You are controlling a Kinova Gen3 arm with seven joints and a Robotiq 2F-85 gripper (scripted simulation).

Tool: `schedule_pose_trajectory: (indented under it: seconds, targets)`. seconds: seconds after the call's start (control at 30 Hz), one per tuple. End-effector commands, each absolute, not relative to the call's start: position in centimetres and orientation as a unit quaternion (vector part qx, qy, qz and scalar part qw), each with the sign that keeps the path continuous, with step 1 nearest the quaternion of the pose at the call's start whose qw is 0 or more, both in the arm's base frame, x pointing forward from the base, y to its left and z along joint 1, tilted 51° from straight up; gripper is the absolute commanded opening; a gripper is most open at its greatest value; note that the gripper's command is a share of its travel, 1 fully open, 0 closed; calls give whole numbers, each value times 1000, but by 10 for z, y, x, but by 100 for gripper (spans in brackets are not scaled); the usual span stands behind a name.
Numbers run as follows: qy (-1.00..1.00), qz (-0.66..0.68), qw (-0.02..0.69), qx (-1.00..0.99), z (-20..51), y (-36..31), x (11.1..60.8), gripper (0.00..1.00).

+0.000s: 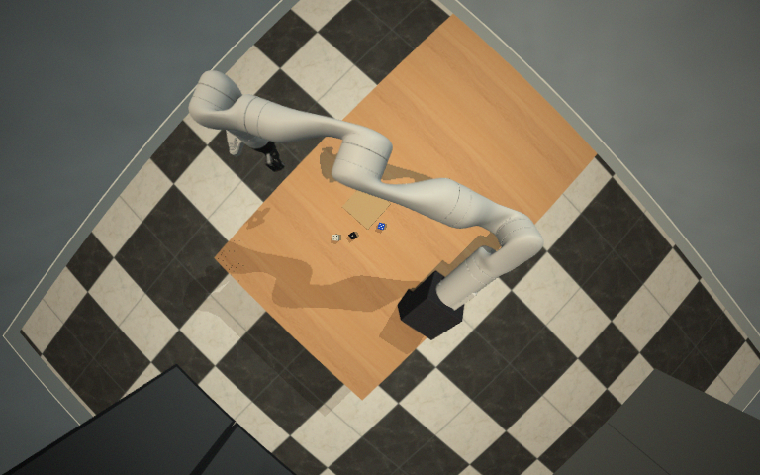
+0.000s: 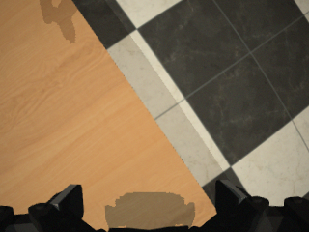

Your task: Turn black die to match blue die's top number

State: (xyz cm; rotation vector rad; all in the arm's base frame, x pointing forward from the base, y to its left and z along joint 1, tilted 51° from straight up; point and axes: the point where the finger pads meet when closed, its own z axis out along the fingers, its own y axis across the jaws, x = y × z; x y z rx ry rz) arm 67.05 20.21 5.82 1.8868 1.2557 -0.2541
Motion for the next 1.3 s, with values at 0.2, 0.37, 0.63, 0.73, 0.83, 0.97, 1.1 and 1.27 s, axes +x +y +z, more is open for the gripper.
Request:
schedule_pose_trajectory:
  seconds: [0.2, 0.37, 0.63, 0.73, 0.83, 0.97, 1.1, 1.27]
  targets:
    - [501, -100, 417, 752, 59, 204, 671, 100]
    - [501, -100, 417, 752, 59, 204, 671, 100]
    - [501, -100, 417, 751, 59, 204, 671, 100]
    - [503, -101, 417, 750, 59, 203, 671, 100]
    - [506, -103, 418, 747, 60, 202, 671, 100]
    - [516, -110, 418, 740, 61, 198, 670, 100]
    - [523, -115, 419, 734, 61, 195, 670, 100]
    - [549, -133, 419, 711, 62, 184, 667, 100]
